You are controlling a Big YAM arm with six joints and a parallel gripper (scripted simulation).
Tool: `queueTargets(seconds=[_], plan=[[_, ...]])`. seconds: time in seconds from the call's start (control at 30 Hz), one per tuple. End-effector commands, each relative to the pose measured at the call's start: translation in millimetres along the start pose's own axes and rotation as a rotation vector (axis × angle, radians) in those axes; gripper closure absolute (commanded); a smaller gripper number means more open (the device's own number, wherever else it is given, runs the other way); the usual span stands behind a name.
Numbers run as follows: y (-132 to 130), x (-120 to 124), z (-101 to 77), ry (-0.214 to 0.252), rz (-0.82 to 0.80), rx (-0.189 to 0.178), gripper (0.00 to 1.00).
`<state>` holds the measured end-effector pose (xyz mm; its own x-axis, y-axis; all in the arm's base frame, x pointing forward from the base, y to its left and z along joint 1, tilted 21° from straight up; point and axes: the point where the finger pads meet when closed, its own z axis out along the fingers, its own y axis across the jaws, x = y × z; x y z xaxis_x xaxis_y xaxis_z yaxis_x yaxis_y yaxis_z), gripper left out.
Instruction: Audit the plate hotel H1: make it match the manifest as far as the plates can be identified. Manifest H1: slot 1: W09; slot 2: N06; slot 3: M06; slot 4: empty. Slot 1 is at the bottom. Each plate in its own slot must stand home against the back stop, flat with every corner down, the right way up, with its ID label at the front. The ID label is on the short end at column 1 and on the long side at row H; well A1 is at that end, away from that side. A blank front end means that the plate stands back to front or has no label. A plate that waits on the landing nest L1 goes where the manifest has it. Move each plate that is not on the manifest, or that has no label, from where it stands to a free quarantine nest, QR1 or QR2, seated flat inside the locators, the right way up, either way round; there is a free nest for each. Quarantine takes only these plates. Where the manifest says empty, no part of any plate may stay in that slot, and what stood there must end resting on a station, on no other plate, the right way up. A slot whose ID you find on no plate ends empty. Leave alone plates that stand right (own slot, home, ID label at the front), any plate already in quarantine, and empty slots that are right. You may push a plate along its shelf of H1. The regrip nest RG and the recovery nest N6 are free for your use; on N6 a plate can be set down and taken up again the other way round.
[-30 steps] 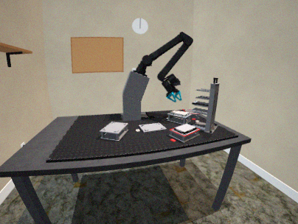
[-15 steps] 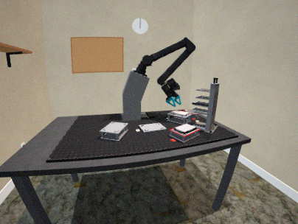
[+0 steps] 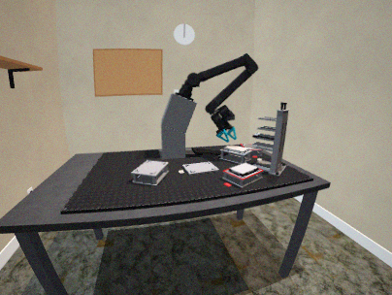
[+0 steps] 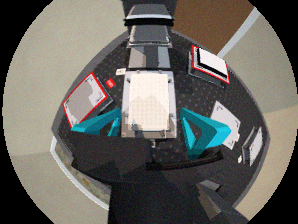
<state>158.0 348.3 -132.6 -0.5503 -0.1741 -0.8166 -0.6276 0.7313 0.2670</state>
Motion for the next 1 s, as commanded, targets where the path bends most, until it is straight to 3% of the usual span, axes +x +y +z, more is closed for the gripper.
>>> queueTargets(seconds=[0.0,0.97], plan=[[7,2,0.6,-0.016,0.014,-0.020,0.00],[4,30,5.7,-0.016,0.015,-0.016,0.00]])
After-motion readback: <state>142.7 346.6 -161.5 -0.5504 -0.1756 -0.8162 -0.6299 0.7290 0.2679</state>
